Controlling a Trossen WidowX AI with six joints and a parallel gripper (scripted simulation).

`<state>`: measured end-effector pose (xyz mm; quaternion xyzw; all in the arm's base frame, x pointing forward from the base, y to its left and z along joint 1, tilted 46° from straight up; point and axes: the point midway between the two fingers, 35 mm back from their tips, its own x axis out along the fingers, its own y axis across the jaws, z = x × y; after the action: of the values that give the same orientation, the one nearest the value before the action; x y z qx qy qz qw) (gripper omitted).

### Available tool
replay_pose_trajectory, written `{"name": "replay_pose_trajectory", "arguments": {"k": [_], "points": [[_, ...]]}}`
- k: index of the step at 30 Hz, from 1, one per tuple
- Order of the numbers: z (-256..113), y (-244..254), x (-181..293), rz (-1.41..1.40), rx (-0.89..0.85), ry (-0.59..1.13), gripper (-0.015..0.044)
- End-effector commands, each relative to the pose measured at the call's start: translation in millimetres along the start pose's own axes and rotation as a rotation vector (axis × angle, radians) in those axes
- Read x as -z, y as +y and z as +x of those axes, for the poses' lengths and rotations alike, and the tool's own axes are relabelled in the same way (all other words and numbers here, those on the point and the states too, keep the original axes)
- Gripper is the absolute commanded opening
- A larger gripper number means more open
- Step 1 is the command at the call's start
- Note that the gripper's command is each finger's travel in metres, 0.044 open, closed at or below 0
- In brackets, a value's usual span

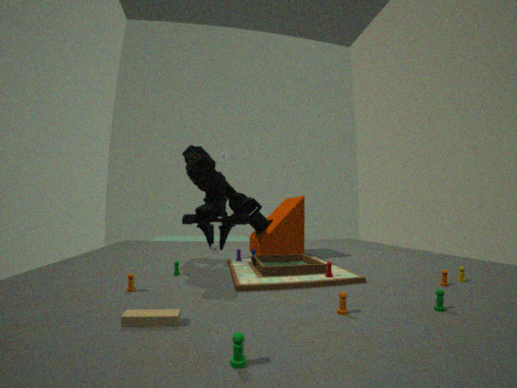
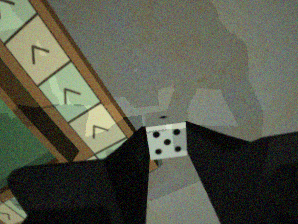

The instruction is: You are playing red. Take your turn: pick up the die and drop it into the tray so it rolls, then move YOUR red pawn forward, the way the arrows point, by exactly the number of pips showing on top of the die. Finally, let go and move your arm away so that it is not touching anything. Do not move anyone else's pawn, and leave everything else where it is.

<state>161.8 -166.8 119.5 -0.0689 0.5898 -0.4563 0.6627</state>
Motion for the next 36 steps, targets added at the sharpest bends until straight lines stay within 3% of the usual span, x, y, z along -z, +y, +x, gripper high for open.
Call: {"name": "replay_pose_trajectory", "arguments": {"k": [1, 14, 19, 36], "points": [[-21, 0, -3, 0.004, 0.002, -0.005, 0.0000], [-81, -10, 2, 0.001, 0.022, -0.015, 0.0000], [-81, -8, 1, -0.022, 0.022, -0.015, 0.0000], [-73, 51, -18, -0.601, 0.014, -0.010, 0.0000]]}}
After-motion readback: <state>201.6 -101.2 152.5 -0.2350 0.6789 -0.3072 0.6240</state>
